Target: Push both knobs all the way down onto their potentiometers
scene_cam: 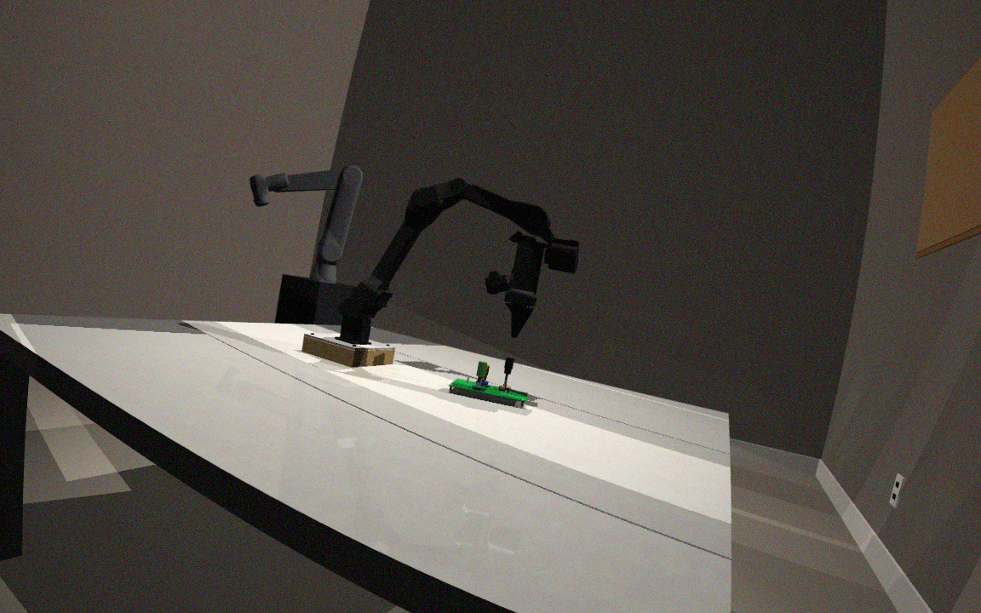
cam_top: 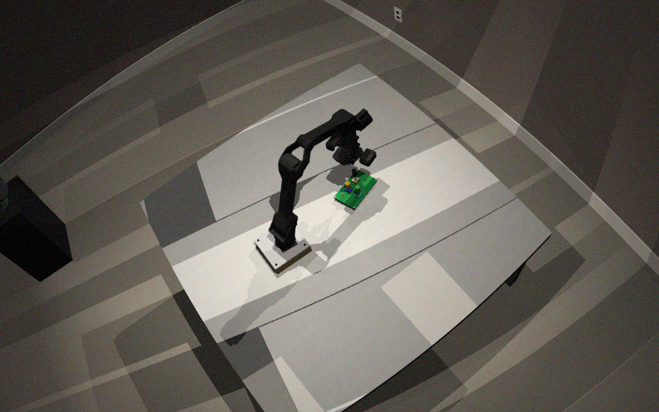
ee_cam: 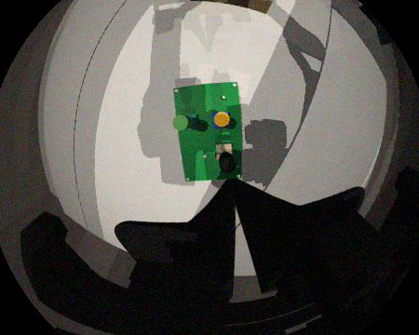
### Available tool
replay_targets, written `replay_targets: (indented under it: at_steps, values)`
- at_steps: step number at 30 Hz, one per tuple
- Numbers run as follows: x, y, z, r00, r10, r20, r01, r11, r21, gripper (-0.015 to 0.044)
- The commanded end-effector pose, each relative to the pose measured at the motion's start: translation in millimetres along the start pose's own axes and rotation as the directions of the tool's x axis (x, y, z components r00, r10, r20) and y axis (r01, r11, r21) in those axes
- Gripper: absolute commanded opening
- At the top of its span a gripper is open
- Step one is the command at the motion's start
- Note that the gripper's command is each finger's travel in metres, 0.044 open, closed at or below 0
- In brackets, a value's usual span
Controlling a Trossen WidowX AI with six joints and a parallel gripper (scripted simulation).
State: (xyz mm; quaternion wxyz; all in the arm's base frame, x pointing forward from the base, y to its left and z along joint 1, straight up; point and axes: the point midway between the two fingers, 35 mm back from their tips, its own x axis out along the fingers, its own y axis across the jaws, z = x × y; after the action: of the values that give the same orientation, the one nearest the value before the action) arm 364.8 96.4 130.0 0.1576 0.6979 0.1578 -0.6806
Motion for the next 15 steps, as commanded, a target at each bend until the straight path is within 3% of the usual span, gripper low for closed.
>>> replay_targets:
  at_steps: [1,15]
  values:
    - [13.4,-0.7,-1.0,1.0,-0.005,0.001,0.005,1.0,0.011,0.0]
    - [30.0,-0.8,-1.0,1.0,-0.005,0.001,0.005,1.0,0.011,0.0]
